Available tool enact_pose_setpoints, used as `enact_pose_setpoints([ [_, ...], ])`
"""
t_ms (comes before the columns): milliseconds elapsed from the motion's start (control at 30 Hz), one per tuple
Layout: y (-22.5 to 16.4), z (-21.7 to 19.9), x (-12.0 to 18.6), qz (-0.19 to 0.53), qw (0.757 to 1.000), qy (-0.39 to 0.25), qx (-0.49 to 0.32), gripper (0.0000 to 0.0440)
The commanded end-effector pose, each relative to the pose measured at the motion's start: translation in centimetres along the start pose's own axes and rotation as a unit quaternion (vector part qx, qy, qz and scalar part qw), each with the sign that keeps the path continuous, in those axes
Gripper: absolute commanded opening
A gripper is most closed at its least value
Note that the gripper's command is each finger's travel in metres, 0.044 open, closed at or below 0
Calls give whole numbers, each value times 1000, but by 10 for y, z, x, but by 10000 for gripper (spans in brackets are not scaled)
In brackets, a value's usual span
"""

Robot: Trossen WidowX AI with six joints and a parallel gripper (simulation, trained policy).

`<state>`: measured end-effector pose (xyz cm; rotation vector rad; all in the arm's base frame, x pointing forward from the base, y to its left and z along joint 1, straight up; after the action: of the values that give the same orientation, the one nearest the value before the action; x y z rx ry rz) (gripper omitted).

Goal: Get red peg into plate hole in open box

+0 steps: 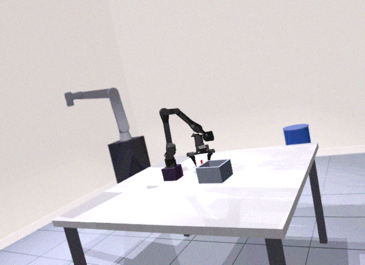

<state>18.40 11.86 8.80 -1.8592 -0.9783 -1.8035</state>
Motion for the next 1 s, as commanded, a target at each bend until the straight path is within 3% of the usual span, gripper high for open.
enact_pose_setpoints([
  [0, -6, 1, -13, 13, 1000, 11, -19, 417],
  [133, -11, 0, -21, 26, 999, 11, -35, 336],
  [567, -7, 3, -24, 86, 995, 8, -52, 0],
  [967, 11, 1, 3, 34, 999, 33, -23, 0],
])
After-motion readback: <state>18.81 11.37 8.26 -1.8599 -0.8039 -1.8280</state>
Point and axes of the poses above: the point midway between the two fingers, 35 mm back from their tips, its own x axis back along the fingers, its own z axis across the jaws, y = z × x, the point moved 9 cm from there along x, back along the fingers, and after that the axes turned 3 degrees about x, right-handed, at the moved point
